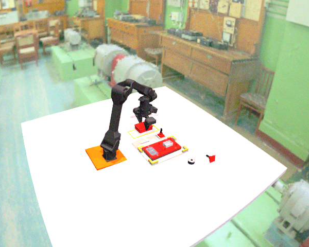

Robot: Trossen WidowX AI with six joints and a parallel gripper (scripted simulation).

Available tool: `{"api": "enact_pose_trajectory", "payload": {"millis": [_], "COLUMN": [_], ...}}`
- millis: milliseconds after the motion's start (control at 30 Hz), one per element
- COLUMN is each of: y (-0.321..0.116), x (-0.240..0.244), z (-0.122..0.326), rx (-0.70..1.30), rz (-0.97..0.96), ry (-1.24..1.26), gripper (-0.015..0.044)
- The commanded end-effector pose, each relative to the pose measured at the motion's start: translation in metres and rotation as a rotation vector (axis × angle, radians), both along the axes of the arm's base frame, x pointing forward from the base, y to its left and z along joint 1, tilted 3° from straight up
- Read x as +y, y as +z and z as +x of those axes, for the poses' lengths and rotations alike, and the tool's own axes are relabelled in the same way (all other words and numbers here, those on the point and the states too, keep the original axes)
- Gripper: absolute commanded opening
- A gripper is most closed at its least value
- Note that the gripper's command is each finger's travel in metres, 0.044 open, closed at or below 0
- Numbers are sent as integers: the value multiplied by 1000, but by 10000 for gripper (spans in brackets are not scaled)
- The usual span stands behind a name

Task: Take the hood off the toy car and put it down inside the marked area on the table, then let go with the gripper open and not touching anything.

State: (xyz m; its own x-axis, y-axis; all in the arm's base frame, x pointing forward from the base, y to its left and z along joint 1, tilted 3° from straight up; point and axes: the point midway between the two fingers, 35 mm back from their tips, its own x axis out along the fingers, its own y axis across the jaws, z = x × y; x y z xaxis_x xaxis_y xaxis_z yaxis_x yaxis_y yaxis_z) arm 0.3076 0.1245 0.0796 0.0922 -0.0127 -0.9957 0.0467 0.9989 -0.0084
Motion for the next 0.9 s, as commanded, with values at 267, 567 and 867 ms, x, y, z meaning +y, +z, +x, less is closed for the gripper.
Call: {"api": "enact_pose_trajectory", "payload": {"millis": [267,567,867], "y": [-7,-12,-16], "x": [-1,-1,-1], "z": [0,0,0], "rx": [2,2,2], "rz": [-7,-7,-7], "ry": [4,4,4], "gripper": [0,0,0]}}
